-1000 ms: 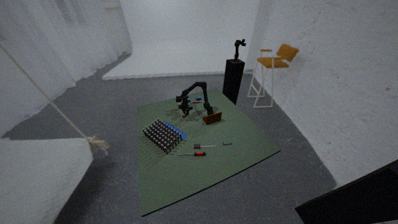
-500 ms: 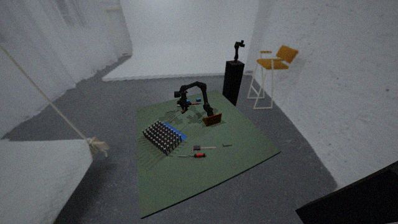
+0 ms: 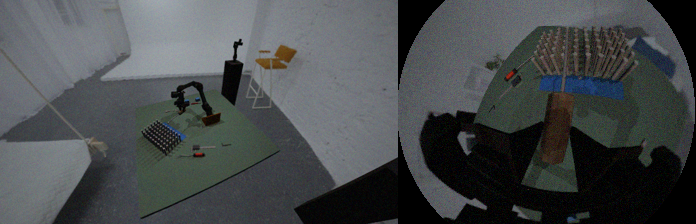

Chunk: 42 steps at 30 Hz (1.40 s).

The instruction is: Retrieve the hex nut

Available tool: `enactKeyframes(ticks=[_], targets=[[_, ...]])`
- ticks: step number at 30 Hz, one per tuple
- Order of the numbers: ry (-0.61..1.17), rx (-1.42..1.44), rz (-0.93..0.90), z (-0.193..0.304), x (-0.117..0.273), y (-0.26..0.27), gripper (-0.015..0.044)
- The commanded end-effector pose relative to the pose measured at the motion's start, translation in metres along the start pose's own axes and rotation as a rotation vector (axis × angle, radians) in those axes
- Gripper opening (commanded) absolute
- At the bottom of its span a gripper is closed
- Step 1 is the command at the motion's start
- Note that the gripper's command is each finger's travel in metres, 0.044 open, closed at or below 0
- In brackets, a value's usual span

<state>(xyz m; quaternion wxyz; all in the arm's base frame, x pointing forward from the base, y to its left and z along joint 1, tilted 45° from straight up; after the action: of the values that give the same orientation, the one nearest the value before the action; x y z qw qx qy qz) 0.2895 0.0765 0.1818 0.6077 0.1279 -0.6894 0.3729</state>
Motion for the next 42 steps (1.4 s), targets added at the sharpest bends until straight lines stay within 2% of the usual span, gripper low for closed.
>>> enactKeyframes(ticks=[1,18,30,42], targets=[[-0.037,0.024,-0.008,-0.026,0.002,0.018,0.0],[-0.065,0.045,-0.044,-0.088,-0.008,0.105,0.0],[-0.055,0.052,-0.084,-0.123,-0.022,0.191,0.0],[-0.035,0.058,-0.108,-0.134,-0.041,0.288,0.0]])
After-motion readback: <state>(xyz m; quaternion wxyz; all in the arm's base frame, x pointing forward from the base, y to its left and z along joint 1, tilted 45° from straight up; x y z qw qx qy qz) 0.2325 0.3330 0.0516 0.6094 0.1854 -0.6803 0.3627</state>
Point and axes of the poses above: the point midway between the two fingers, 35 mm back from their tips, its own x axis back along the fingers, its own y axis across the jaws, z = x × y, the point moved 2 cm from there along x, back along the fingers
